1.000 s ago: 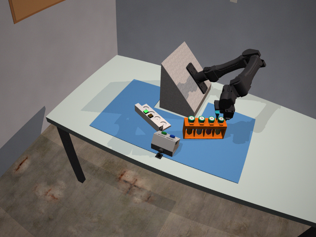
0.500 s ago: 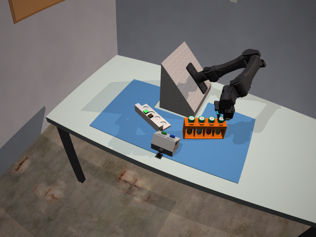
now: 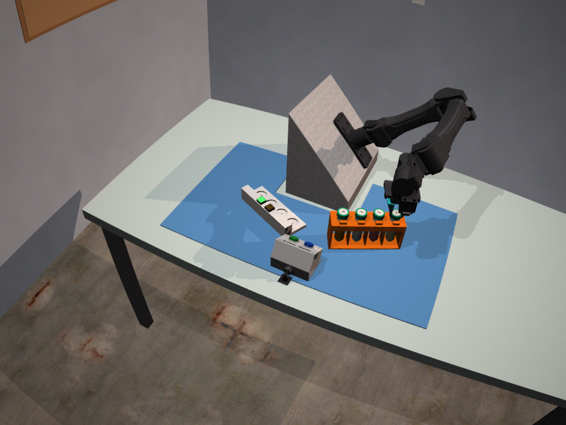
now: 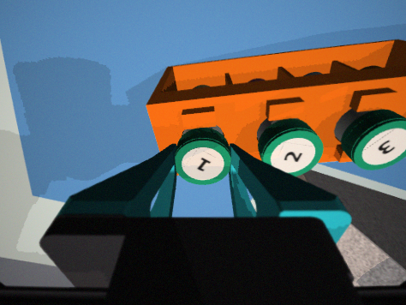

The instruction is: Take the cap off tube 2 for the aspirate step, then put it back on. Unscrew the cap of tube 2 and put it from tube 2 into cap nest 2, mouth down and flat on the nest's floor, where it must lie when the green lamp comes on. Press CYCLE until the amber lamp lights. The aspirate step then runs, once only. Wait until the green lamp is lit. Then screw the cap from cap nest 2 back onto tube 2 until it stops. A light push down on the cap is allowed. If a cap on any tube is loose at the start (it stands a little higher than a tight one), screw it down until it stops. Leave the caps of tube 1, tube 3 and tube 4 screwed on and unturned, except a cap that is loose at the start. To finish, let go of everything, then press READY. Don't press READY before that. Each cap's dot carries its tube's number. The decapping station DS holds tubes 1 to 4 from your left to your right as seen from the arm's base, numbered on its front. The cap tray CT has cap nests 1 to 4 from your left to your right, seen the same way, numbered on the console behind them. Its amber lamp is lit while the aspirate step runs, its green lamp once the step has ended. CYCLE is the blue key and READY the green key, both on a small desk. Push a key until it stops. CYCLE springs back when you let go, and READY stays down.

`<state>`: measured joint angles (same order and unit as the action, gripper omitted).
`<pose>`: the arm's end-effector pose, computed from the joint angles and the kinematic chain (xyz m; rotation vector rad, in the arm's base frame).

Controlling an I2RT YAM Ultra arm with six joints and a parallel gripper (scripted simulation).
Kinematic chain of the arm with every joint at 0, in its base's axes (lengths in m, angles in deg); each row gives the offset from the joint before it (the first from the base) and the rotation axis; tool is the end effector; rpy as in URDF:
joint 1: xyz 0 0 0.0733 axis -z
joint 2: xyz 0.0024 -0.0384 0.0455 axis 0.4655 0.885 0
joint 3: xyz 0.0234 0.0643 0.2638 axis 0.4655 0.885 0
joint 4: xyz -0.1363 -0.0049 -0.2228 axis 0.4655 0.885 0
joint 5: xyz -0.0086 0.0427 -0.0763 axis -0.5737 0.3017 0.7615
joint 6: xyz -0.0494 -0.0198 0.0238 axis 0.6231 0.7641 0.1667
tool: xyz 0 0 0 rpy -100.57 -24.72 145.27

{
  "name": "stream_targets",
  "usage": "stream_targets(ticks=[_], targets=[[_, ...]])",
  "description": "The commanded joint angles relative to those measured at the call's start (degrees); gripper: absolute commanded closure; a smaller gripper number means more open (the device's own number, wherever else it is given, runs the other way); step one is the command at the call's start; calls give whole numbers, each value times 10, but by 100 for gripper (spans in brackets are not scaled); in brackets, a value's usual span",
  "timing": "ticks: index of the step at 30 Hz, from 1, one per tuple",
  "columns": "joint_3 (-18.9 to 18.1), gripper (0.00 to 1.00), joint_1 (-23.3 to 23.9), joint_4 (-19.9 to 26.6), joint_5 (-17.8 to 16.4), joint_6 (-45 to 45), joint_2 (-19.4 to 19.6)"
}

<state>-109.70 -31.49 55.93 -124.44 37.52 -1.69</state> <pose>0.2607 0.0499 0.2561 -0.4373 2.6854 1.2358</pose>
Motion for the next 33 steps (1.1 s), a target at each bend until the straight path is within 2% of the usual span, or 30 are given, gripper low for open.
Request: stream_targets(ticks=[1, 21, 33], targets=[[-2, 100, 4, -5, 1, -46, -2], [-2, 100, 4, -5, 1, -253, -2], [-2, 100, 3, -5, 1, -258, -2]])
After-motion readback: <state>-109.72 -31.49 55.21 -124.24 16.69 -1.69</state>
